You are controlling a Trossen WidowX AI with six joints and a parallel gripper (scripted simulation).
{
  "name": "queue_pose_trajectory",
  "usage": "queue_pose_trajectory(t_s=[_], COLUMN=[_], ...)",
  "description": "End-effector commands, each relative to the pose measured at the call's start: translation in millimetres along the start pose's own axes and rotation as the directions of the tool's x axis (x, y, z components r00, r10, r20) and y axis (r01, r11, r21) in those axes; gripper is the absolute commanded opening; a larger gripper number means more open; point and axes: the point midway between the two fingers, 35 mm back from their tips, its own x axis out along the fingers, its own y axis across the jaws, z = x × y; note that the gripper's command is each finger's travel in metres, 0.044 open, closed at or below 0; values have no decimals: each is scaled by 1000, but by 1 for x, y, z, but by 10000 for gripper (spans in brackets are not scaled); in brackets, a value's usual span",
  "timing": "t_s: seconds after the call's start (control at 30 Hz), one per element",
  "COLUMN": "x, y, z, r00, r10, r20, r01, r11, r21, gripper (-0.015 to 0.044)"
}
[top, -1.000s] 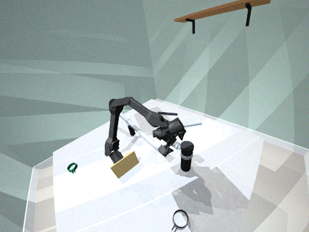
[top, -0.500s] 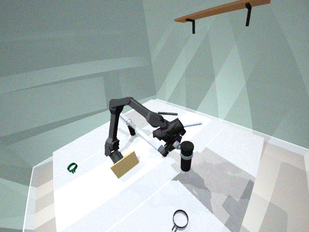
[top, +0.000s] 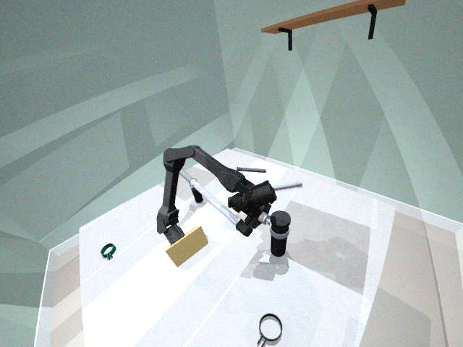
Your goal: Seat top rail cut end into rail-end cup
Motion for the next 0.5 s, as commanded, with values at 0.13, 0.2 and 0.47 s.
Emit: queue_pose_trajectory(t_s=[0.13, 0.2, 0.47], x=[-3, -3, -6], y=[3, 5, 9], z=[0, 0, -1], r00=[1000, 999, 998], r10=[-2, -2, 0], r20=[27, 35, 62], r01=[3, 4, 6], r11=[999, 998, 995], r21=[-43, -57, -104], gripper=[0, 0, 0])
